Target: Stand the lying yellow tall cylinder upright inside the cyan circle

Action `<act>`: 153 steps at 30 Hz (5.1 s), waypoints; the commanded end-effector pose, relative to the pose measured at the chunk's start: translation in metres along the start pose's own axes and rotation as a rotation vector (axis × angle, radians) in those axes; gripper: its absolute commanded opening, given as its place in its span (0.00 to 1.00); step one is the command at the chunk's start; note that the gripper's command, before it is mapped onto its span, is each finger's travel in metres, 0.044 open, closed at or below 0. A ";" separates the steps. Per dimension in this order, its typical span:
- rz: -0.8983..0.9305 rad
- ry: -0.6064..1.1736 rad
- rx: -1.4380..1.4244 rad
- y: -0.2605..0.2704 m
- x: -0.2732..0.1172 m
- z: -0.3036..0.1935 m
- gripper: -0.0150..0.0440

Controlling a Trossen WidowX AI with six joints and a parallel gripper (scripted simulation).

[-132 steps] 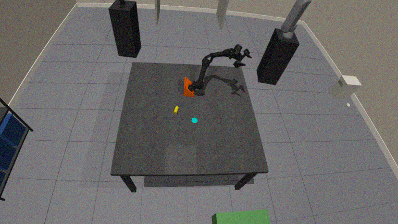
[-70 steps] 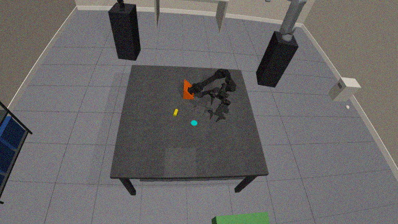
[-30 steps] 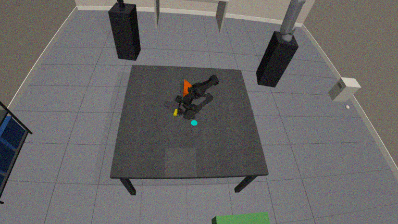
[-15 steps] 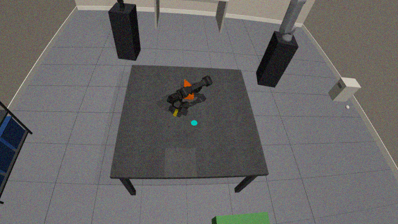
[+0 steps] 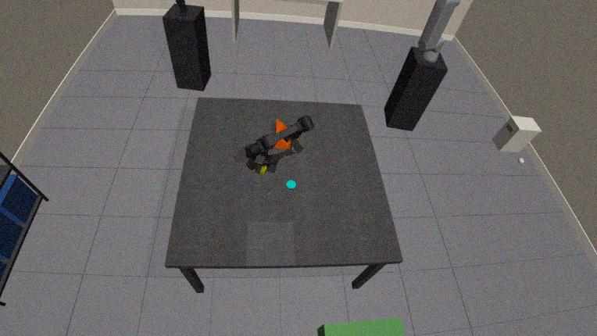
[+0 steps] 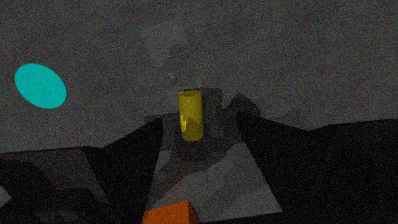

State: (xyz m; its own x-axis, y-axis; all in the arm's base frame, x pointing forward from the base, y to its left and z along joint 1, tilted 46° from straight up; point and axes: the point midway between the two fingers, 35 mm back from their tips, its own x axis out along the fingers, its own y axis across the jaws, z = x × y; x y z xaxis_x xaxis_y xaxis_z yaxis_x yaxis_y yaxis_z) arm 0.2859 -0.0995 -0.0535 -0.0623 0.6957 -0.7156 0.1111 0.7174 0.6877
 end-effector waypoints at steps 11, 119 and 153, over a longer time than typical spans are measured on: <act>0.023 0.023 0.007 0.006 0.079 -0.010 0.60; 0.009 0.024 0.084 0.155 -0.051 0.027 0.43; -0.046 -0.014 0.099 0.192 -0.046 0.024 0.43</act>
State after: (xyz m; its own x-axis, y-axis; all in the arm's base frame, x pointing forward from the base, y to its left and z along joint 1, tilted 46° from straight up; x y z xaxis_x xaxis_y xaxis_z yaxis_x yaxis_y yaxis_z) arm 0.3353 0.0056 0.1110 -0.0600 0.6761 -0.7344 0.2066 0.7282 0.6535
